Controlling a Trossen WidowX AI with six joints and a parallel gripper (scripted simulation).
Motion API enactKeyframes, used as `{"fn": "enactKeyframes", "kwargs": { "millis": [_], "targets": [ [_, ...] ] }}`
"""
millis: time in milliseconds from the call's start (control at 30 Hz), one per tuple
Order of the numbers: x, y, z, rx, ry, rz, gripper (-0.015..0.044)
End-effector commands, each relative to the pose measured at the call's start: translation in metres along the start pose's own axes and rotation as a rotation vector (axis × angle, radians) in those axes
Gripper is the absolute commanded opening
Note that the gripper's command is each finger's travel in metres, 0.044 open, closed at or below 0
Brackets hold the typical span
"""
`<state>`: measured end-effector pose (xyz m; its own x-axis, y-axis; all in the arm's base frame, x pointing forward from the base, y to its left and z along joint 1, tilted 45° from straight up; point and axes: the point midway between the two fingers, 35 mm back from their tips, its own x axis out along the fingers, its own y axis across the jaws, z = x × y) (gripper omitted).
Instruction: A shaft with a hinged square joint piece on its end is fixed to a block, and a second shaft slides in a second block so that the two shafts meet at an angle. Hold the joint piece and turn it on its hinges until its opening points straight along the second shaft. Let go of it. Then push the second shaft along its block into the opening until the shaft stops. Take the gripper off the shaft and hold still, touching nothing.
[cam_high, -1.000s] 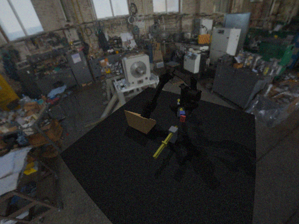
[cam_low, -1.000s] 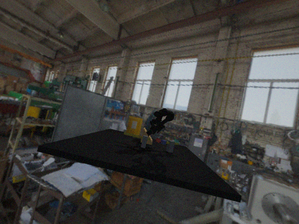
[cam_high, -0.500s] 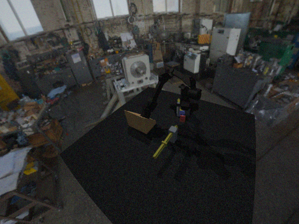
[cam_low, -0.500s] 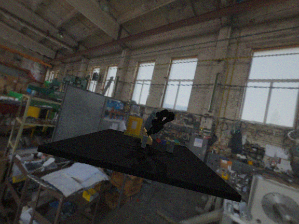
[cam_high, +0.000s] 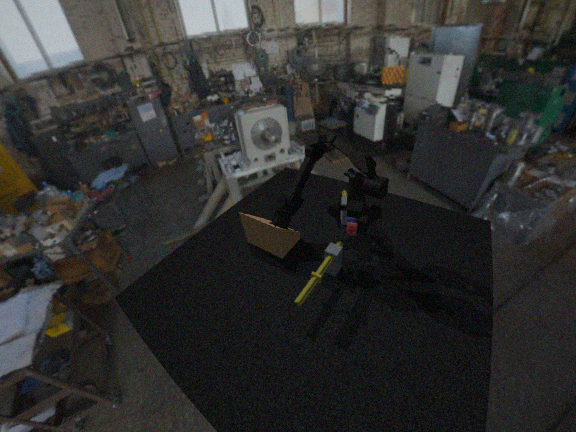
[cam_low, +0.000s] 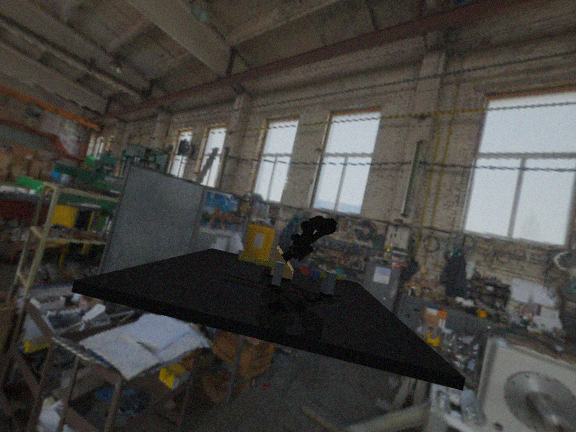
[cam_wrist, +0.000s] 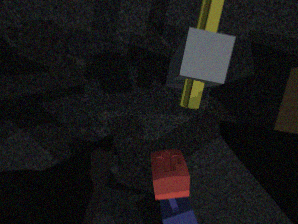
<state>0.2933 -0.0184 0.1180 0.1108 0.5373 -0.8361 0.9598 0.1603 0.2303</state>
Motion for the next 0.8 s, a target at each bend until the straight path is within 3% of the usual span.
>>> {"fn": "enactKeyframes", "kwargs": {
  "millis": [0, 300, 767],
  "targets": [
    [0.017, 0.0, -0.004, 0.003, 0.001, -0.002, 0.044],
    [0.054, -0.003, -0.014, 0.003, 0.005, 0.0, 0.044],
    [0.044, -0.003, -0.063, 0.003, 0.008, 0.001, 0.044]
  ]
}}
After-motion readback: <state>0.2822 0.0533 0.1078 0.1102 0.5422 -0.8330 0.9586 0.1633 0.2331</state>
